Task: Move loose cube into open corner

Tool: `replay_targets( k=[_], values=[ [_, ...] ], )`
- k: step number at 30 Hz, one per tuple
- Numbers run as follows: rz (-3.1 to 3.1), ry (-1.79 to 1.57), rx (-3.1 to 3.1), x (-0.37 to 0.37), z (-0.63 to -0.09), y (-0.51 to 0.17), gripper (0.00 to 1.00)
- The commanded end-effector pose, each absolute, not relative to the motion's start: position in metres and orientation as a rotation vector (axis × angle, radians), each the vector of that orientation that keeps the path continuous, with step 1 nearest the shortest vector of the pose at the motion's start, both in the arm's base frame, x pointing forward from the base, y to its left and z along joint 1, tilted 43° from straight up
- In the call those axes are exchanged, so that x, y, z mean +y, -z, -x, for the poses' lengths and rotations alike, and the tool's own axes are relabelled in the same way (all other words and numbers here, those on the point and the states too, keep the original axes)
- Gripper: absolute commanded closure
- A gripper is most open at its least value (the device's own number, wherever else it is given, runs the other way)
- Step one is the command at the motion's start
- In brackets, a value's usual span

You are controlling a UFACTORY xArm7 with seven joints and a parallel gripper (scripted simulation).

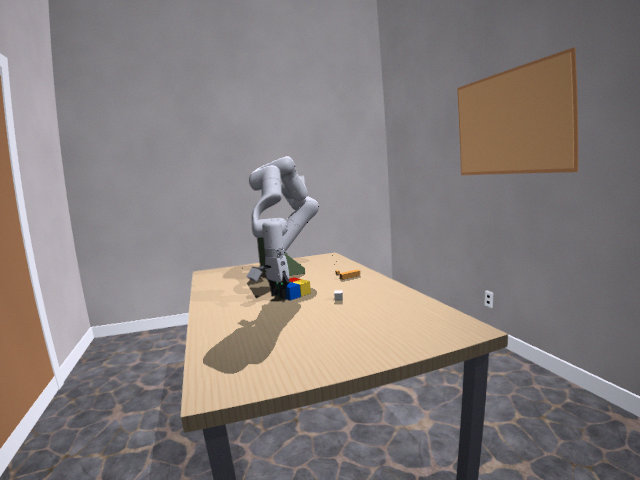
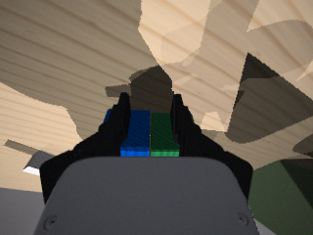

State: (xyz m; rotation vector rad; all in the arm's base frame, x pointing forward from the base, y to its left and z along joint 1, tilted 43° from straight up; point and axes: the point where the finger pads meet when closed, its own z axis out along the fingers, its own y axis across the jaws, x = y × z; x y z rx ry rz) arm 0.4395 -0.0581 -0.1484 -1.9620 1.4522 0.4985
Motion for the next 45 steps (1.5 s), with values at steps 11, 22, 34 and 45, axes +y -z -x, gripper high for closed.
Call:
replay_targets(
  k=[11,22,34,45],
  values=[
    [1.962,-0.493,1.455,-0.0597,-0.4404,0.1472,0.49],
    [1.962,-0.493,1.455,-0.0568,-0.4391,0.1446,0.49],
    [1.962,-0.493,1.455,-0.0564,-0.4389,0.1443,0.49],
    [1.962,-0.493,1.455,-0.0564,-0.4389,0.1443,0.49]
  ],
)
